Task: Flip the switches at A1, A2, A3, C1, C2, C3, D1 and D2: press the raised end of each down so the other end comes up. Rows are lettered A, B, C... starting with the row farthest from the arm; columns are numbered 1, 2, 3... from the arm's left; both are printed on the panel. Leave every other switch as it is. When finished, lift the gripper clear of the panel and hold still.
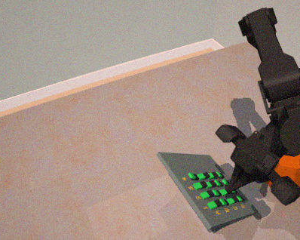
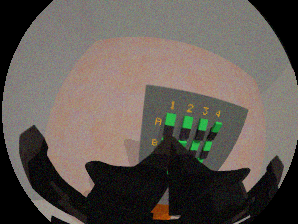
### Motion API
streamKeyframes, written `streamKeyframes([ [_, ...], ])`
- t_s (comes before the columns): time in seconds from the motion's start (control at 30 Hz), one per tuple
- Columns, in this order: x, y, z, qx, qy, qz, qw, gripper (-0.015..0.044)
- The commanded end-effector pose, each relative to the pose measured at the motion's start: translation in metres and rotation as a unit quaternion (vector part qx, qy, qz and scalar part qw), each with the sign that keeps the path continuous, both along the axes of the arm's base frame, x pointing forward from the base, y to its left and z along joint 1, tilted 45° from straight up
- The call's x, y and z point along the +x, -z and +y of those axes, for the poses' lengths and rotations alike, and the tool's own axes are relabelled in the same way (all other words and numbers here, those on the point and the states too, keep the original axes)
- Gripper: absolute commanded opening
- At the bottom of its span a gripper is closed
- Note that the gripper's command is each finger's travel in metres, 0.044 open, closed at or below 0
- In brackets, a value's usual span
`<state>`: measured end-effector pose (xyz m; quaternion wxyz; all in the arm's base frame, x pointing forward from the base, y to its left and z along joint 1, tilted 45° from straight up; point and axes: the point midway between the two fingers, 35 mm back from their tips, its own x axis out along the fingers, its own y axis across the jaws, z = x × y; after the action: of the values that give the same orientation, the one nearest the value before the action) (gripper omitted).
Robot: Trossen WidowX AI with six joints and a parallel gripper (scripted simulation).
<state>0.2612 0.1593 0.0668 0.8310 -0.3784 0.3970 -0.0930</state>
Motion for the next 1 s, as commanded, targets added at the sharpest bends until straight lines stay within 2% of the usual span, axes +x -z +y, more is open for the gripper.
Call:
streamKeyframes([
  [0.0,-0.009,-0.013,0.007,0.004,0.0,-0.009,1.0,0.0],
  [0.2,-0.019,-0.023,-0.021,0.003,0.0,-0.008,1.0,0.0],
  [0.33,-0.019,-0.023,-0.022,0.003,0.0,-0.008,1.0,0.0],
  [0.53,0.003,-0.004,-0.038,0.005,-0.009,-0.018,1.0,0.0],
  [0.97,0.011,0.003,-0.044,0.005,-0.009,-0.019,1.0,0.0],
])
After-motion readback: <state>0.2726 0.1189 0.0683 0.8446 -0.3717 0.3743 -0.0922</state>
